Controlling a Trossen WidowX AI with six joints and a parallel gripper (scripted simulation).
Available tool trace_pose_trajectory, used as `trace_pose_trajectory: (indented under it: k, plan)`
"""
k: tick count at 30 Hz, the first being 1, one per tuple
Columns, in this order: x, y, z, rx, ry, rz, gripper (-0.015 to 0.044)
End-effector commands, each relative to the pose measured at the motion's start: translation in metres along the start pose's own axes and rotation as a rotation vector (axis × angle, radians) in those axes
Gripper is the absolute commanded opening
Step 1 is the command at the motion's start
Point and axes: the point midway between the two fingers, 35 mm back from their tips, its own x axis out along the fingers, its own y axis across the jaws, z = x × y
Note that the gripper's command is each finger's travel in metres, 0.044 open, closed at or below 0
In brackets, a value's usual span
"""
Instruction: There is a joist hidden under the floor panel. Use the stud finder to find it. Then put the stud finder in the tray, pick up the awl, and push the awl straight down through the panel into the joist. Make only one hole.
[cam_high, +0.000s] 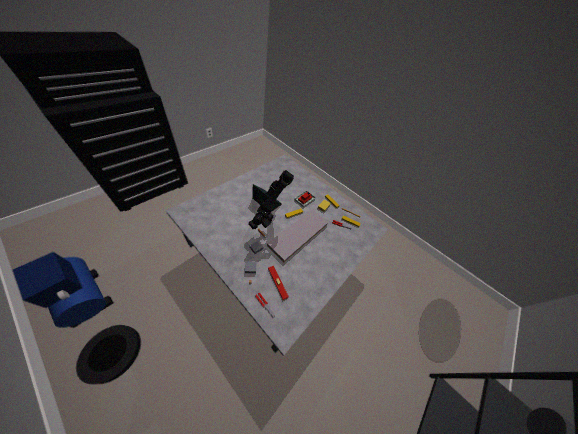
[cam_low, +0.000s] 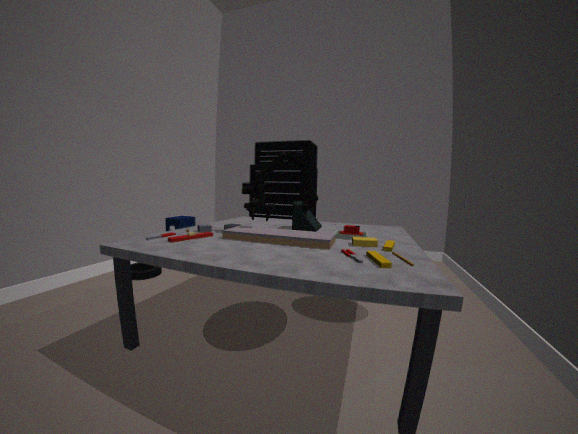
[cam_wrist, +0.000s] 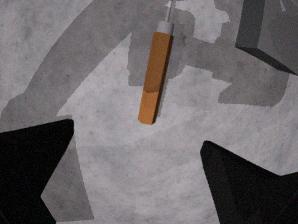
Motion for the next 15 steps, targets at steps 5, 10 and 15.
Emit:
trace_pose_trajectory:
  k: [5,10,15]
  plan:
    - [0.0029,-0.0058,0.0019,0.0,0.01,0.006,0.044]
    - [0.004,-0.007,0.003,0.0,0.01,0.006,0.044]
    - [0.0119,-0.0071,0.004,0.0,0.01,0.006,0.044]
